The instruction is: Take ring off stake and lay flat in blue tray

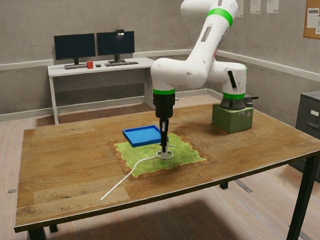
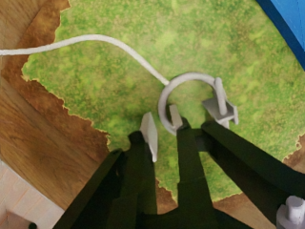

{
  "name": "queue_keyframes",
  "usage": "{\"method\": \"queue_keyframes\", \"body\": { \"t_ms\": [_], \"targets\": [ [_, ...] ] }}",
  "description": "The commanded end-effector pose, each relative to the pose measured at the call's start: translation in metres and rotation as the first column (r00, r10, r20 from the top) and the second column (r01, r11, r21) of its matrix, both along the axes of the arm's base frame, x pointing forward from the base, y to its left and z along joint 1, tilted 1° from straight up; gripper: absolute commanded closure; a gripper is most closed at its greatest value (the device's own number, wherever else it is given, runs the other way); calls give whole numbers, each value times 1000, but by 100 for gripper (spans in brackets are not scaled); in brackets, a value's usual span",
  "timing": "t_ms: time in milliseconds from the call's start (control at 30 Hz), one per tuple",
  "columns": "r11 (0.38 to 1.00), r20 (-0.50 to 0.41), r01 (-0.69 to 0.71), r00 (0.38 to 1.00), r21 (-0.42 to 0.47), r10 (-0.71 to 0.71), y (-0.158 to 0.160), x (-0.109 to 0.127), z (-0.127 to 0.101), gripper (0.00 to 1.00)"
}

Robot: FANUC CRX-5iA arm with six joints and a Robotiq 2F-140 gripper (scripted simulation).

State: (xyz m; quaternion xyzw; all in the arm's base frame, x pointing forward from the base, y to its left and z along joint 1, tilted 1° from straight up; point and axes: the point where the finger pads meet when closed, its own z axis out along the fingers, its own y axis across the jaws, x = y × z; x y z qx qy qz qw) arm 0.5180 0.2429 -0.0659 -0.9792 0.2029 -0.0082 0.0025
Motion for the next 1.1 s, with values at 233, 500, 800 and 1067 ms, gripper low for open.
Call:
{"method": "queue_keyframes", "body": {
  "t_ms": [233, 500, 800, 1067],
  "targets": [
    [1000, 2, 0, 1000, 1, 0, 0, 1, -2, 76],
    [1000, 2, 0, 1000, 1, 0, 0, 1, -4, 76],
    [1000, 2, 0, 1000, 1, 0, 0, 1, -8, 76],
    [1000, 2, 0, 1000, 1, 0, 0, 1, -9, 76]
  ]
}}
